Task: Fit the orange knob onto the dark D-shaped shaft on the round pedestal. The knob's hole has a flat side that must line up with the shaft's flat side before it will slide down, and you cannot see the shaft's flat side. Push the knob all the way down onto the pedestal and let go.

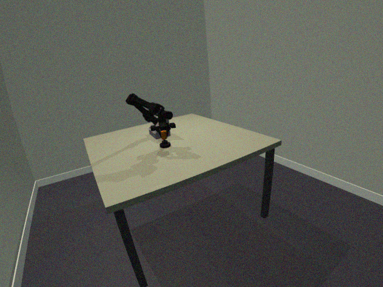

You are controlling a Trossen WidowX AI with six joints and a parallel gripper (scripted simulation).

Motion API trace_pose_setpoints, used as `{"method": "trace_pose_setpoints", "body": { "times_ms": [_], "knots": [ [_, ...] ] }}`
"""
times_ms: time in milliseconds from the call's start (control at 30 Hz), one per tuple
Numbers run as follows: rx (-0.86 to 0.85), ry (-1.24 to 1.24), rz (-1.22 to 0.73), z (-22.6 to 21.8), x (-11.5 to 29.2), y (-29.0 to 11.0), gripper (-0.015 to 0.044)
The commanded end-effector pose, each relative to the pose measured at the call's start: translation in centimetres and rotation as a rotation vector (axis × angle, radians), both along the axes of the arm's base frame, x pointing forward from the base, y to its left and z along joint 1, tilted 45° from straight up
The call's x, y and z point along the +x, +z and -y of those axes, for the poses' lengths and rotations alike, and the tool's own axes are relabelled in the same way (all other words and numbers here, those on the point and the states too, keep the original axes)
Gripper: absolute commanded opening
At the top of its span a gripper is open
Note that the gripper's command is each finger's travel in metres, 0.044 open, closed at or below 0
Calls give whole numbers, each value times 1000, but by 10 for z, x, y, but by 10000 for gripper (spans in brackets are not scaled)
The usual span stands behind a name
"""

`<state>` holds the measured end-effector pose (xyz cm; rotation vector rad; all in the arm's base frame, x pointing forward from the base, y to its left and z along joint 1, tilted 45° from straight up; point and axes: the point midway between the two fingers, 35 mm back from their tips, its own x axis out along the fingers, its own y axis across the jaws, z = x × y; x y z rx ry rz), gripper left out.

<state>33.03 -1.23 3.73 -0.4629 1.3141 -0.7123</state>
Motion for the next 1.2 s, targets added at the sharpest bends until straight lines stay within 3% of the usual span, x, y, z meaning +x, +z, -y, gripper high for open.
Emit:
{"method": "trace_pose_setpoints", "body": {
  "times_ms": [0,800,1167],
  "knots": [
    [0,-5,8,0,0,1,0],
    [0,-5,8,-2,0,2,0],
    [20,-153,155,0,0,0,0]
  ]
}}
